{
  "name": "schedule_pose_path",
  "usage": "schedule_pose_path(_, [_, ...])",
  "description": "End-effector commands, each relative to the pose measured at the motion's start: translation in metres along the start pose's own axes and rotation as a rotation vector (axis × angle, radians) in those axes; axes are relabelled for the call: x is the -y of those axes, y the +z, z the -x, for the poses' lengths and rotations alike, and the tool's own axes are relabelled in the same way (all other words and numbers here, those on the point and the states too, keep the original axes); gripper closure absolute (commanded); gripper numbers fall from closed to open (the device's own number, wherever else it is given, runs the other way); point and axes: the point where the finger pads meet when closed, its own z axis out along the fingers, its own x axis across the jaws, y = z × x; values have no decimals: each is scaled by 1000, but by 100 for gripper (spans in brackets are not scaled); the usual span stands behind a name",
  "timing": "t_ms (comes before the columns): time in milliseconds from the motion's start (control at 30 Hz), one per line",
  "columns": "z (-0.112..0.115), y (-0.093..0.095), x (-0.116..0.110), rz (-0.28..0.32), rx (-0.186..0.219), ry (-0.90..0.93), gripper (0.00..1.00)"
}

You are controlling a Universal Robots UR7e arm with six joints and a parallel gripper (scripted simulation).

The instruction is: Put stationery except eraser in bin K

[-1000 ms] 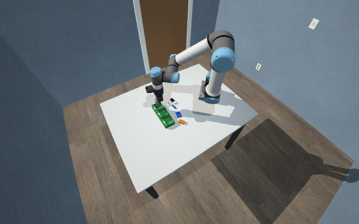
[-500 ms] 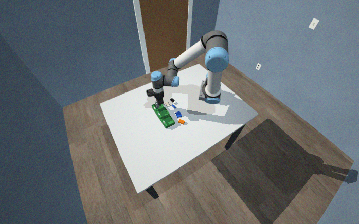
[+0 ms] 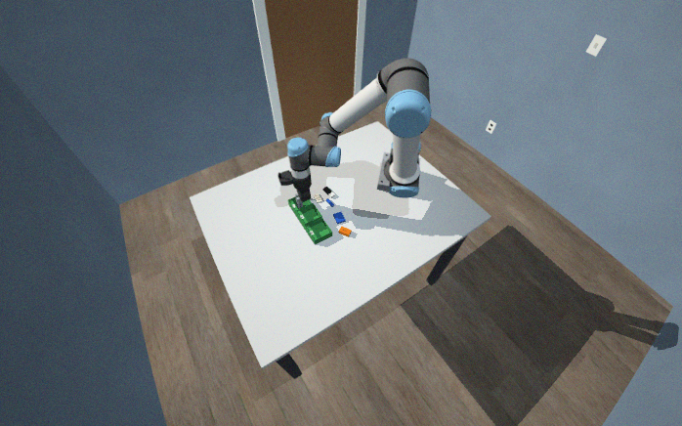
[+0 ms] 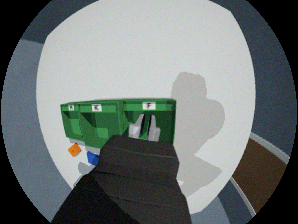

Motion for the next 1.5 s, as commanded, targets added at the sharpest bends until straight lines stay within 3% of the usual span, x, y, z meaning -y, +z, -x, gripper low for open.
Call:
schedule_pose_path(0, [0, 0, 0, -1, -1, 0, 69])
schedule_pose_path(1133, [0, 0, 0, -1, -1, 0, 69])
schedule_pose_path(1467, [0, -12, 0, -1, -1, 0, 69])
